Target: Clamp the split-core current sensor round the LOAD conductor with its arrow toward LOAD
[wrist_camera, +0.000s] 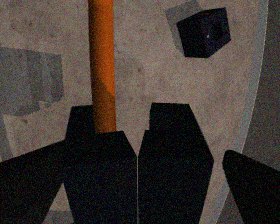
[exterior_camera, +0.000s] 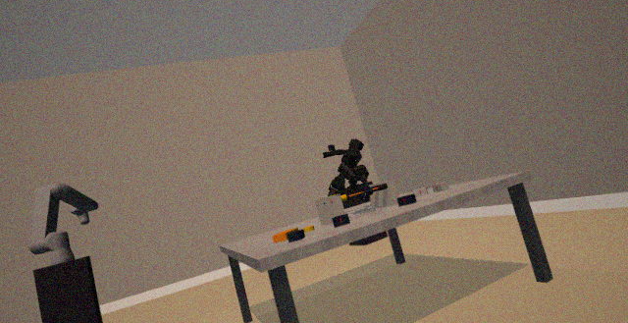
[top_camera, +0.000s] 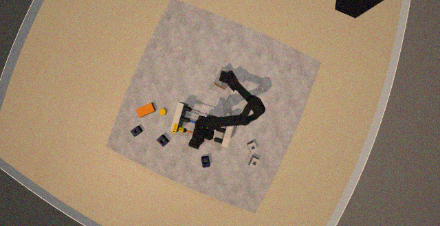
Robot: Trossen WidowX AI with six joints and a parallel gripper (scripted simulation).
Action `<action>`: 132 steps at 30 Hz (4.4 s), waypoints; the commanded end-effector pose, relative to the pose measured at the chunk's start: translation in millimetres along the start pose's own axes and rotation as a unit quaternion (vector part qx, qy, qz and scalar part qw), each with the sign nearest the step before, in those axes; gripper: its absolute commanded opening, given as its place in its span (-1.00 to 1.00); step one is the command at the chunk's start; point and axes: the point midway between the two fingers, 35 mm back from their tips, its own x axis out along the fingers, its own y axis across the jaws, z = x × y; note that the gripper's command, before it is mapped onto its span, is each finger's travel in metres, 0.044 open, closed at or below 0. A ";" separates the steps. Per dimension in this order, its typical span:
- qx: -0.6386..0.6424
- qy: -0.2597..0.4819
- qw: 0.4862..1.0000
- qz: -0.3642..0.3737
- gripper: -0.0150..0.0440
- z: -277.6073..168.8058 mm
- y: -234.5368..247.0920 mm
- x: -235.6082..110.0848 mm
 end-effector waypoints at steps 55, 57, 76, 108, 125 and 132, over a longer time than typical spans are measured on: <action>0.000 0.000 1.000 0.000 0.68 -0.1 -0.1 0.0; 0.000 0.000 1.000 0.000 0.64 -0.1 -0.1 0.0; 0.000 0.000 1.000 0.001 0.14 -0.2 -0.2 0.1; 0.008 0.011 0.989 0.149 -0.49 -2.4 11.7 1.1; 0.006 0.021 0.966 0.256 -0.49 -2.6 6.9 4.3; 0.006 0.021 0.960 0.279 -0.49 -1.3 6.7 3.6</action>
